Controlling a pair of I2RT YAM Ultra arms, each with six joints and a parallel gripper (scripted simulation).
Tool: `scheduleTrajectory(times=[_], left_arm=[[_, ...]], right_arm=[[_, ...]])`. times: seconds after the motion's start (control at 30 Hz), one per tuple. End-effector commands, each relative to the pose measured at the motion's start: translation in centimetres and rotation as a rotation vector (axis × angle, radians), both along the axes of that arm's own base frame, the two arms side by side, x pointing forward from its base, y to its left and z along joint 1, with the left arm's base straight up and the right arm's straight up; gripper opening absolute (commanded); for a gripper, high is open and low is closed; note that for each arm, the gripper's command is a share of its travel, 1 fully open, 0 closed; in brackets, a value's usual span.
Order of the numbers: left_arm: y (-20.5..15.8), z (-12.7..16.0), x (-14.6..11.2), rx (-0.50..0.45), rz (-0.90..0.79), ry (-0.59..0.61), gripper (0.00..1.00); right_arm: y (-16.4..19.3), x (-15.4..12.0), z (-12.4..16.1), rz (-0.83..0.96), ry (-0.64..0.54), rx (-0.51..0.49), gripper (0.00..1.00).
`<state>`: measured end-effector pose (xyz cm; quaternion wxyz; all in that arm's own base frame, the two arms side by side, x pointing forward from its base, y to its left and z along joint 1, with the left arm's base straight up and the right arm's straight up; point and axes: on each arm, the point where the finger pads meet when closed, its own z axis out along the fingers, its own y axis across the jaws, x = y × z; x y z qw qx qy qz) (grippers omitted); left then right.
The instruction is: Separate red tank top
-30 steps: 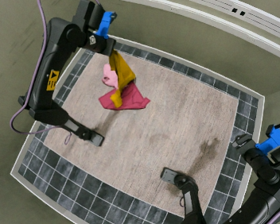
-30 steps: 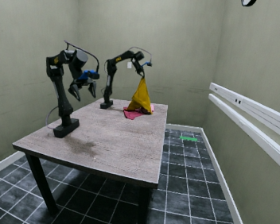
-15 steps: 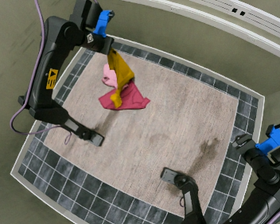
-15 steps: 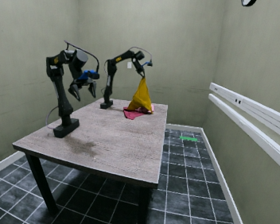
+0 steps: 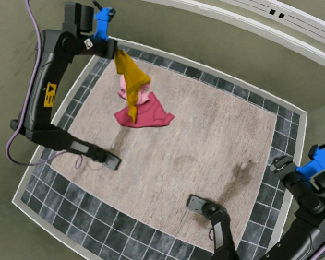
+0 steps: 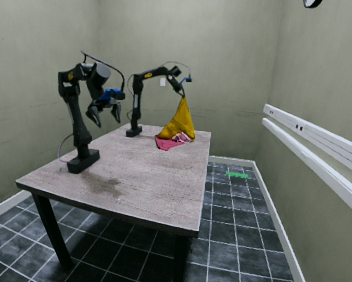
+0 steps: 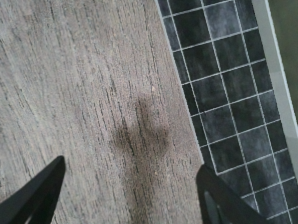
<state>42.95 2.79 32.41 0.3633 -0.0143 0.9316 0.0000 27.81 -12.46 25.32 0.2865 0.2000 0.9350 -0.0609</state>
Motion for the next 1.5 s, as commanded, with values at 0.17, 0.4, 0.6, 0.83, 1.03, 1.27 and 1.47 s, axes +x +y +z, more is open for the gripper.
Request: scheduleTrajectory(times=[0.17, 0.4, 0.6, 0.83, 1.03, 1.27, 1.47], left_arm=[[2.9, 2.7, 0.2, 0.027, -0.046, -0.208, 0.00], [3.0, 2.6, -0.3, 0.019, -0.029, -0.202, 0.00], [4.5, -0.6, 0.5, 0.014, 0.019, -0.091, 0.00], [4.0, -2.9, 1.6, 0.018, 0.001, -0.029, 0.00], [4.3, -3.9, 1.7, 0.017, 0.009, 0.001, 0.00], [4.1, -8.3, 2.7, 0.011, -0.002, 0.108, 0.00], [4.1, -12.1, 2.6, 0.003, -0.003, 0.208, 0.00]], right_arm=[[-0.2, 0.6, 3.0, 0.008, -0.091, -0.040, 0.92], [-0.2, 0.6, 3.0, 0.008, -0.091, -0.040, 0.92], [-0.2, 0.6, 3.0, 0.008, -0.091, -0.040, 0.92], [-0.2, 0.6, 3.0, 0.008, -0.091, -0.040, 0.92], [-0.2, 0.6, 3.0, 0.008, -0.091, -0.040, 0.92], [-0.2, 0.6, 3.0, 0.008, -0.091, -0.040, 0.92], [-0.2, 0.6, 3.0, 0.008, -0.091, -0.040, 0.92]])
